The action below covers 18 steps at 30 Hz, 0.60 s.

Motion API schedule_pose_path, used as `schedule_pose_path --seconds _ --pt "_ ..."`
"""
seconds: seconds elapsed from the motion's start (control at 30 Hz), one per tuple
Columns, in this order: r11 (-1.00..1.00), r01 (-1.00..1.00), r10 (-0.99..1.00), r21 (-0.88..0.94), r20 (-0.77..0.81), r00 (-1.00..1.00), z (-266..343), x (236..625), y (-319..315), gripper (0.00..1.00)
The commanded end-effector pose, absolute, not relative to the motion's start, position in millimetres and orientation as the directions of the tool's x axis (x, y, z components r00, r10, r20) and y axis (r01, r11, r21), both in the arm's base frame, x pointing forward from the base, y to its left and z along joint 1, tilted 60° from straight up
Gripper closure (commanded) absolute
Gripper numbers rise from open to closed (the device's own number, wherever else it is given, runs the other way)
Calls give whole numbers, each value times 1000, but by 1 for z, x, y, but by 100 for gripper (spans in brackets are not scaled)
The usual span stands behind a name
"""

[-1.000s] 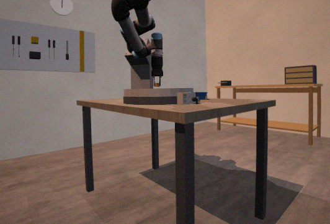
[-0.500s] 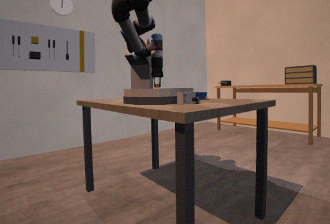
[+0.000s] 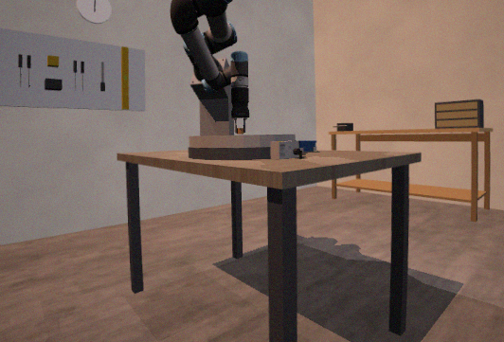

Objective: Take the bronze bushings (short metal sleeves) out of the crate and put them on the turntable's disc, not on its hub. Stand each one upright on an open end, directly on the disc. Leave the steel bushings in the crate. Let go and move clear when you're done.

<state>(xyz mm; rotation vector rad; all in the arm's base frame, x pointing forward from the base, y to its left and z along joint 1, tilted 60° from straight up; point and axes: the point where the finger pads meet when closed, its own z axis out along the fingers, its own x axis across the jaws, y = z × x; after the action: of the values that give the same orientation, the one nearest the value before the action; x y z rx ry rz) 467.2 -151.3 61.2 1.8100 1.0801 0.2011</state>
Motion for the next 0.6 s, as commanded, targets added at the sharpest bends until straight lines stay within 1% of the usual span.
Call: schedule_pose_path --seconds 0.0,0.57 --pt "-122 579 744 806 -311 591 62 468 -151 100" --pt "-122 579 745 806 -311 590 63 470 -151 100"
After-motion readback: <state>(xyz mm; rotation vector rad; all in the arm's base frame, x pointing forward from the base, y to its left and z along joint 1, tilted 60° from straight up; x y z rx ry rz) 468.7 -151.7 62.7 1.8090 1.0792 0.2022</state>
